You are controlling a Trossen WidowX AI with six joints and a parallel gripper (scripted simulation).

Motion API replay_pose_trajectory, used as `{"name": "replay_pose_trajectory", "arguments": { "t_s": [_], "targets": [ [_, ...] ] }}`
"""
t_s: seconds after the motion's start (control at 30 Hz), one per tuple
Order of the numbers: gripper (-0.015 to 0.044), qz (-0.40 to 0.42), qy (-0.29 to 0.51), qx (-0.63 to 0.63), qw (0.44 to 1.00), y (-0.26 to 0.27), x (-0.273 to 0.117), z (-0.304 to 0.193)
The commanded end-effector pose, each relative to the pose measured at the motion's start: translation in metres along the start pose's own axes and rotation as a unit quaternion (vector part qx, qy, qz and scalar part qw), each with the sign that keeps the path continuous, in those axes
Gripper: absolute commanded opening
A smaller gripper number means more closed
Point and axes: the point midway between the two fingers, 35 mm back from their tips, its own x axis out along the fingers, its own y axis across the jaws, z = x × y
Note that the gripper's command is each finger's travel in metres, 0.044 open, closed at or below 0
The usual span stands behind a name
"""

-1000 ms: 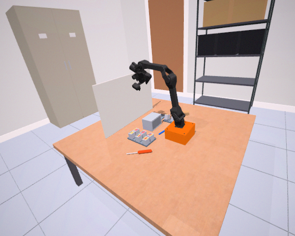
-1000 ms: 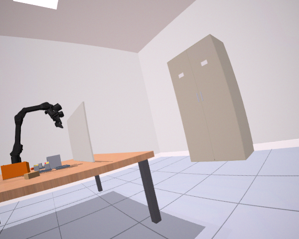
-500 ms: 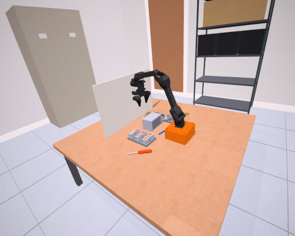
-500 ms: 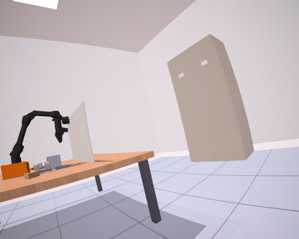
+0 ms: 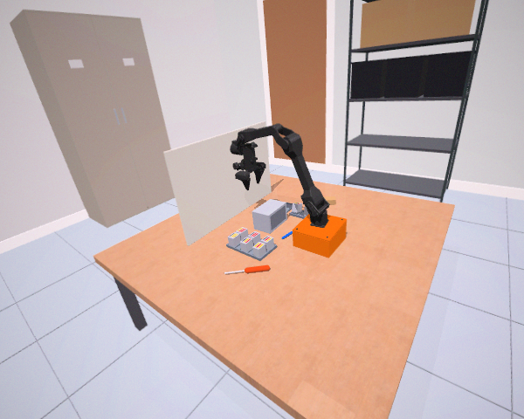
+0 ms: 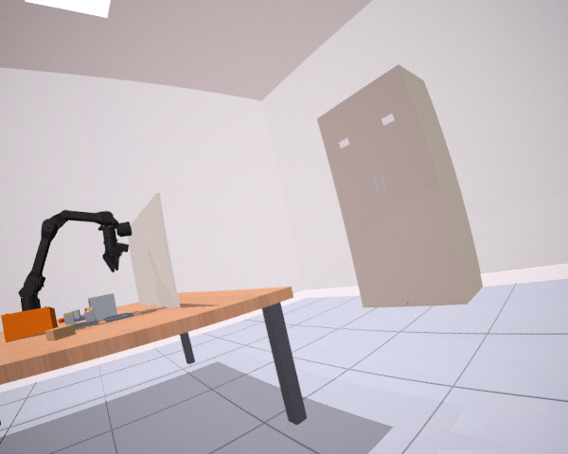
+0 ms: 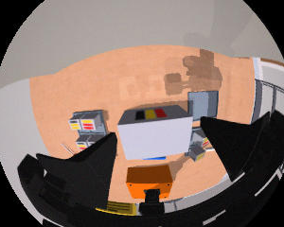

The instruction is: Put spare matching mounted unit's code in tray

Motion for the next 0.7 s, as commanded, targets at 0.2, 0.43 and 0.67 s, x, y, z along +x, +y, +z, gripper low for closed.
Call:
{"name": "replay_pose_trajectory", "arguments": {
  "t_s": [0.2,0.43,0.67],
  "targets": [
    [0.0440,0.006,0.000,-0.400,0.917,0.147,0.030,-0.039],
    [0.0440,0.012,-0.005,-0.667,0.745,0.231,0.053,-0.108],
    [0.0414,0.012,-0.006,-0.689,0.725,0.239,0.059,-0.115]
  ]
}}
